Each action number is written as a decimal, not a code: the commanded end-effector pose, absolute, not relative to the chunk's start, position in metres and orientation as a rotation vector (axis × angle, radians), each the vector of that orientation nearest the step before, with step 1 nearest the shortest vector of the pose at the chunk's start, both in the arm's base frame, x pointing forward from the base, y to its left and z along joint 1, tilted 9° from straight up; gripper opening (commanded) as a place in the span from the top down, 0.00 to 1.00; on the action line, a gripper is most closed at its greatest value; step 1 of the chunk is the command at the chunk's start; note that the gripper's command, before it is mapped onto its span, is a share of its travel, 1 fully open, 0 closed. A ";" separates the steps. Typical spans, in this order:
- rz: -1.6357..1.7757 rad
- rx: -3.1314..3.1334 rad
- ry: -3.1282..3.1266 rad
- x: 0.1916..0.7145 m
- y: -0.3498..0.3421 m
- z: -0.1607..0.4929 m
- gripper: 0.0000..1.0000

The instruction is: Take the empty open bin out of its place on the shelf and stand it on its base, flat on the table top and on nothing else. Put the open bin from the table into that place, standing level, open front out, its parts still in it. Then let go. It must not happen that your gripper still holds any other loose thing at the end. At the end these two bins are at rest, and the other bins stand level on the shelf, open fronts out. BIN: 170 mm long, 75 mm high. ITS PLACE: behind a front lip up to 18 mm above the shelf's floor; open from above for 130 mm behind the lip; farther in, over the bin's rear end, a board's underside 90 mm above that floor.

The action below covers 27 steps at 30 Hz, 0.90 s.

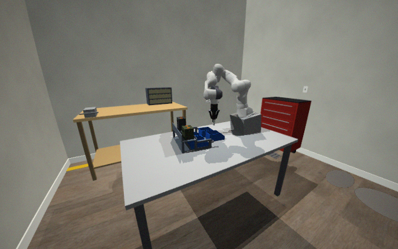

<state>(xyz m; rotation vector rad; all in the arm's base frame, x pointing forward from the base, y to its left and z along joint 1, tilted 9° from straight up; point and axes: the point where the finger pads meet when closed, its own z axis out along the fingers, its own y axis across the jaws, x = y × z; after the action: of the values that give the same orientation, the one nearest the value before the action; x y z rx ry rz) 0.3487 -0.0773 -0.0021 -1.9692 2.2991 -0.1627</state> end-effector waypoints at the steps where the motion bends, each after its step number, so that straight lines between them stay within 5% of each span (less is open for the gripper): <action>1: -0.159 -1.629 2.551 0.360 -0.078 0.008 1.00; 11: -0.090 -1.176 2.716 0.422 -0.042 0.058 1.00; 21: -0.033 -0.772 2.863 0.424 -0.040 0.059 1.00; 22: -0.030 -0.730 2.878 0.424 -0.040 0.059 0.85; 27: -0.014 -0.537 2.932 0.424 -0.040 0.059 0.85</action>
<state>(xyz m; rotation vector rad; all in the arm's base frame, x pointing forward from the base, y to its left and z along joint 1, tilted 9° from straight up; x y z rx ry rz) 0.4249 -0.0453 0.0602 -0.9002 2.8452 -0.0139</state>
